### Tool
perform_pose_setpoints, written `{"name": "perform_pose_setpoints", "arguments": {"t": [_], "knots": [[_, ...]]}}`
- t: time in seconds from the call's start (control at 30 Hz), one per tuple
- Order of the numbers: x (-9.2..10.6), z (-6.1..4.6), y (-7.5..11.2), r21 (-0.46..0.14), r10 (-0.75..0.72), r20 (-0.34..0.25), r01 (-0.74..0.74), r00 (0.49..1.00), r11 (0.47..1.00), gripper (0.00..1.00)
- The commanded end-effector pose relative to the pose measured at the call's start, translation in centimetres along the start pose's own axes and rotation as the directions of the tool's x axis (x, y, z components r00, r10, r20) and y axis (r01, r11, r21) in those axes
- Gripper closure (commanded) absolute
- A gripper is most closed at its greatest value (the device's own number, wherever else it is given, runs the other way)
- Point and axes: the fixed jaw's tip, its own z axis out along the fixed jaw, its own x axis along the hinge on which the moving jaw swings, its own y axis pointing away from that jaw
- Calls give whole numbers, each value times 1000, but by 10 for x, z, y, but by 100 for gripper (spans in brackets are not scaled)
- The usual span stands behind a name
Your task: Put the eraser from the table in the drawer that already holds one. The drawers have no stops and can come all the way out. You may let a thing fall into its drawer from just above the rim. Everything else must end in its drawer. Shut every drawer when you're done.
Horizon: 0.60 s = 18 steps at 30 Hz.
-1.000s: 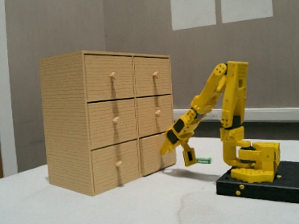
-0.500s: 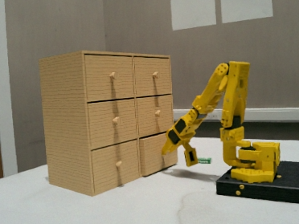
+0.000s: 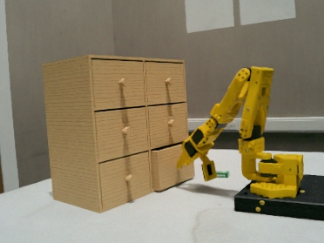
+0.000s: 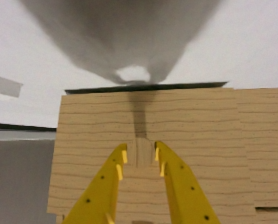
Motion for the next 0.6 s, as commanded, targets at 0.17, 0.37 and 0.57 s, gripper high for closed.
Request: {"name": "perform_pose_setpoints", "arguments": {"t": [0.17, 0.37, 0.57], "knots": [[-1, -3, 1, -4, 16, -2, -16, 1000, 1000, 100], [-2, -3, 1, -4, 16, -2, -16, 1000, 1000, 100], [-4, -6, 2, -6, 18, -2, -18, 1000, 1000, 100]]}}
